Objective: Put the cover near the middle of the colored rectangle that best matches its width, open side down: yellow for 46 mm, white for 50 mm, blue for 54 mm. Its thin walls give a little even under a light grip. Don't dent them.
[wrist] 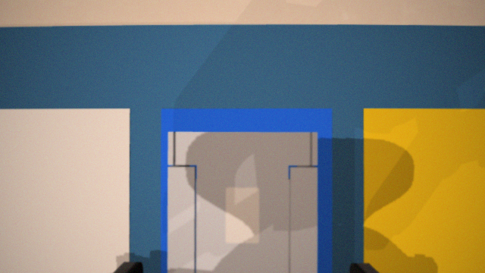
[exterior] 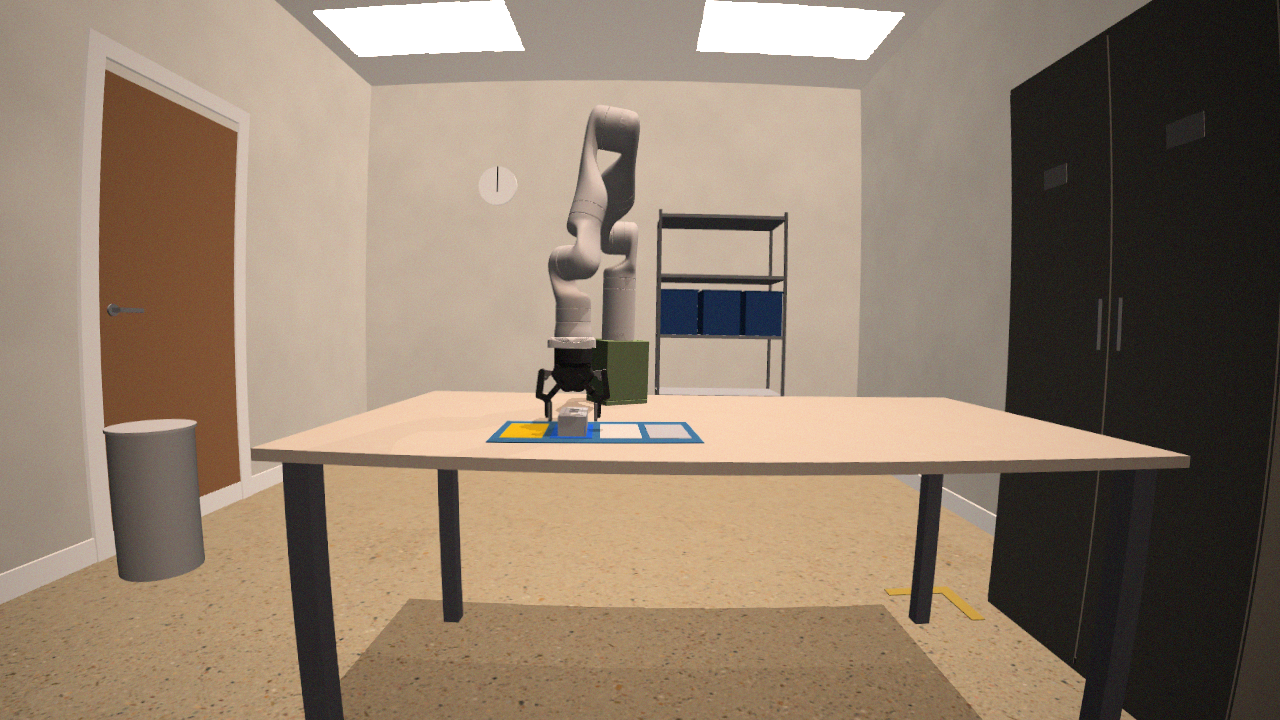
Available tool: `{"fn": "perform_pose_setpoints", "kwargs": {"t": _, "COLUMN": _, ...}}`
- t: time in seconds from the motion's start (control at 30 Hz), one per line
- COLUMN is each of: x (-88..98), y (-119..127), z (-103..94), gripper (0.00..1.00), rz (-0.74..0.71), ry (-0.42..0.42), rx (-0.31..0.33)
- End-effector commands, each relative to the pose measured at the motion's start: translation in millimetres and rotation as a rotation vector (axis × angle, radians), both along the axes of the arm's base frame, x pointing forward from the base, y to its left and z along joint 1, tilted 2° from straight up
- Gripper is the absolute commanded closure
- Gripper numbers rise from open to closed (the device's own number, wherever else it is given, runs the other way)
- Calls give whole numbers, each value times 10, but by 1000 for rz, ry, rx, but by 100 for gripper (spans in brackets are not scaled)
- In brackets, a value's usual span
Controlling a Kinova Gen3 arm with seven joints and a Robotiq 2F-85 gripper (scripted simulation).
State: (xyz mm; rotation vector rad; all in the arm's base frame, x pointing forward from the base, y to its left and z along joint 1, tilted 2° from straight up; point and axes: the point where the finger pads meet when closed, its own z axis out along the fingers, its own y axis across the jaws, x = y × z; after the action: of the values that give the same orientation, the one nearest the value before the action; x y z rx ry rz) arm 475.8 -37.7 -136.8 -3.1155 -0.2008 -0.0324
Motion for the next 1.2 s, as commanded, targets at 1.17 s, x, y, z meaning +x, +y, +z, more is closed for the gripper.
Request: {"fn": "perform_pose_setpoints", "kwargs": {"t": 1.17, "x": 8, "y": -6, "z": 519, "gripper": 0, "rz": 5, "ry": -6, "rx": 1}}
